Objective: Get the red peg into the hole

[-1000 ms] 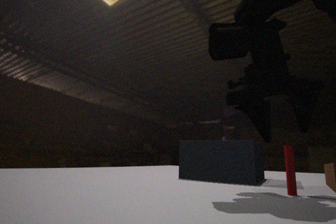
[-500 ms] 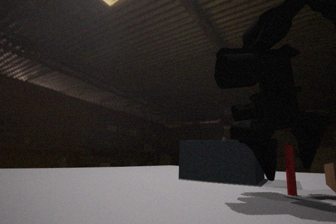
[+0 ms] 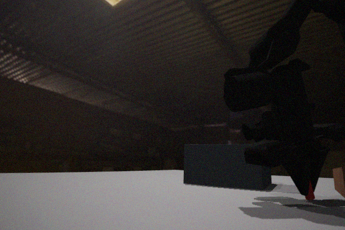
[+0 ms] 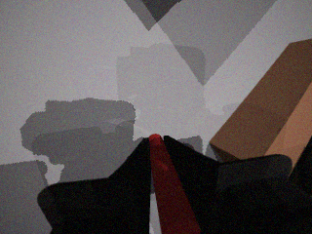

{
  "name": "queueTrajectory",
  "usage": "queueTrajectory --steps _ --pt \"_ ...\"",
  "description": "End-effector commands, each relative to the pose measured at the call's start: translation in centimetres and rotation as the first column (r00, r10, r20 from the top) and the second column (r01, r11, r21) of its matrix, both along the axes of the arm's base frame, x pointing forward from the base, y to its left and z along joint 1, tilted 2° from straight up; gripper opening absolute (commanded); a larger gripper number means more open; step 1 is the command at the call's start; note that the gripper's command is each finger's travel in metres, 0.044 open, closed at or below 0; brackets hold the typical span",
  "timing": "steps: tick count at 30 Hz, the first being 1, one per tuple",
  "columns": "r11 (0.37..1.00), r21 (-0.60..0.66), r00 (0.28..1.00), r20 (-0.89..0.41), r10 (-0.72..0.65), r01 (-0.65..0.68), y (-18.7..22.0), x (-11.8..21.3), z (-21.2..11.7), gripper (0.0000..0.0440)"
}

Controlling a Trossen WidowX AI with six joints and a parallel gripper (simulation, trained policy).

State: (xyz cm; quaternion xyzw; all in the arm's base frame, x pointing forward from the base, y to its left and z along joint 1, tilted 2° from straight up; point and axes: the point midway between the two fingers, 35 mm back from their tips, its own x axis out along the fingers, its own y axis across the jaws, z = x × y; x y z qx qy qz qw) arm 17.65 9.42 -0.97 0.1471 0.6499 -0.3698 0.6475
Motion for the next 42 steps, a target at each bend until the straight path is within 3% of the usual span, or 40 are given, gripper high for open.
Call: queueTrajectory --steps 1,19,28,42 --pt "1.000 -0.016 1.000 -0.002 0.010 -0.010 -0.3 0.2 0.3 0.0011" --pt "0.995 -0.097 0.993 0.108 0.036 -0.026 -2.6 3.1 8.3 0.0000" --pt "0.992 -0.112 0.981 0.190 -0.039 0.062 -4.7 5.3 11.5 0.0000" --pt "0.972 -0.098 0.940 0.292 -0.179 0.215 -9.6 9.4 13.5 0.0000"
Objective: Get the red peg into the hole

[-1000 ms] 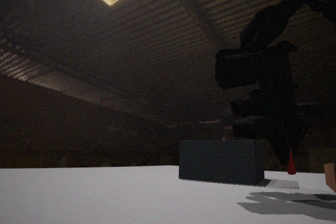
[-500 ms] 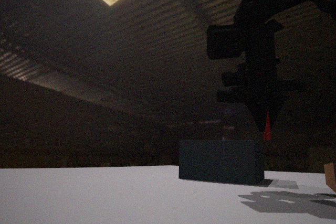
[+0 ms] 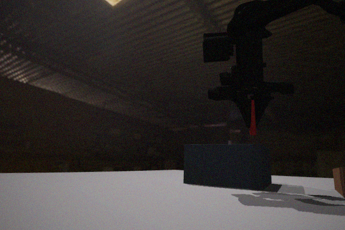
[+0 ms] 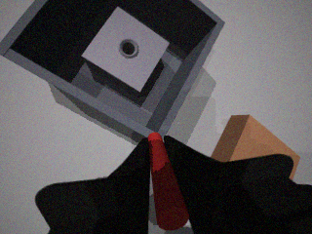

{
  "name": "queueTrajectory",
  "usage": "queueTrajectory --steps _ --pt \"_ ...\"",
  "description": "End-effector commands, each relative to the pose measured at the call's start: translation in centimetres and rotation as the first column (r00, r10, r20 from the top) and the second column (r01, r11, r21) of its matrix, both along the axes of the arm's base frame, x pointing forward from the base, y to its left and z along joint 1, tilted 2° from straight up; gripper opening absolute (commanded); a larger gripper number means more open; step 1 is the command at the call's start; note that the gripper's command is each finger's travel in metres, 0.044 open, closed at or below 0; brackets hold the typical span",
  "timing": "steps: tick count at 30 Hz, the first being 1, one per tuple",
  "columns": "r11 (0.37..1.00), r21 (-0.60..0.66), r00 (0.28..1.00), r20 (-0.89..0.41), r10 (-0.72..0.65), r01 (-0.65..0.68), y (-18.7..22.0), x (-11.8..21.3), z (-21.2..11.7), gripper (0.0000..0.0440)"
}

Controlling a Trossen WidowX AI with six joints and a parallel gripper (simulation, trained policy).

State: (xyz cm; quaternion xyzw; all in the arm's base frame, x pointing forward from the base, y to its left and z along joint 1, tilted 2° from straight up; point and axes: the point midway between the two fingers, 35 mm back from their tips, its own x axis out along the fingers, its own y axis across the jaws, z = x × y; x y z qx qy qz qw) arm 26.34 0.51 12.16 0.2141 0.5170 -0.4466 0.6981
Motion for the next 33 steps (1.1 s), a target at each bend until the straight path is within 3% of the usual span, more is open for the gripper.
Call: queueTrajectory --steps 1,15,29,33 --pt "1.000 -0.002 1.000 0.025 -0.019 0.019 -1.1 1.0 0.4 0.0000" --pt "0.998 0.024 0.996 0.058 -0.064 0.063 -6.9 4.7 -0.5 0.0000" --pt "0.996 0.088 0.999 0.044 0.022 -0.026 -10.5 7.2 -3.5 0.0000" --pt "0.991 0.117 0.998 0.018 0.058 -0.060 -10.7 7.2 -4.8 0.0047"
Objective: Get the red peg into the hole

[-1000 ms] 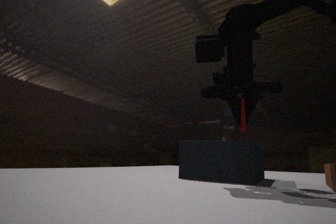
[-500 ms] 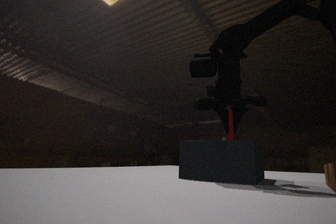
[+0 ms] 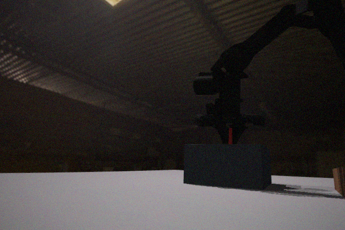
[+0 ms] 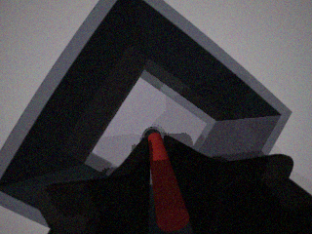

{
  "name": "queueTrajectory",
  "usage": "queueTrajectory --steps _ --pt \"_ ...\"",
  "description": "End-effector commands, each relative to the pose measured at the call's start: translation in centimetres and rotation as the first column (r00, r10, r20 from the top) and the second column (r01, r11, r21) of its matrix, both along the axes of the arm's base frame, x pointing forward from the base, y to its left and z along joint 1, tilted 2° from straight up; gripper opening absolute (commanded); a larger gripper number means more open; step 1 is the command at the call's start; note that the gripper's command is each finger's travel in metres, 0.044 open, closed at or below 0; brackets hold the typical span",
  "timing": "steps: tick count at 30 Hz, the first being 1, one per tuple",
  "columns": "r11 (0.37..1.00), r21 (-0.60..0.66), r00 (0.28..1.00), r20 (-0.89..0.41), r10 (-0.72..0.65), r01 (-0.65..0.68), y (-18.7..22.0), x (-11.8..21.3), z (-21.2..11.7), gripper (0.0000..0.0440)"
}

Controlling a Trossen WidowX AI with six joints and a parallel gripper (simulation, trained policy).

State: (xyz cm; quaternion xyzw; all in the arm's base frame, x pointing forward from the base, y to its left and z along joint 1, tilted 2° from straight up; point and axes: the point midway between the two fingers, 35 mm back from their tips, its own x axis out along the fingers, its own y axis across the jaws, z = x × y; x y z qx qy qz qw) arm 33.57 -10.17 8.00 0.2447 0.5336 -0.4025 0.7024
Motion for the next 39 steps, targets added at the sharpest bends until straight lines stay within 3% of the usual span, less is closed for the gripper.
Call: queueTrajectory --steps 1,4,7,18,31,39 --pt "0.999 0.024 0.999 -0.019 0.028 -0.027 -0.1 0.0 -1.0 0.0069" --pt "0.998 0.046 0.999 -0.035 0.041 -0.039 -0.3 0.1 -1.8 0.0140" --pt "0.996 0.046 0.996 -0.036 0.077 -0.075 -0.9 0.5 -1.7 0.0146" --pt "0.986 0.108 0.992 0.019 0.126 -0.127 -1.3 4.3 -0.2 0.0432" --pt "0.959 0.172 0.969 0.140 0.204 -0.227 0.1 9.6 3.4 0.0440" --pt "0.957 0.173 0.967 0.146 0.207 -0.231 0.2 9.8 3.5 0.0440"
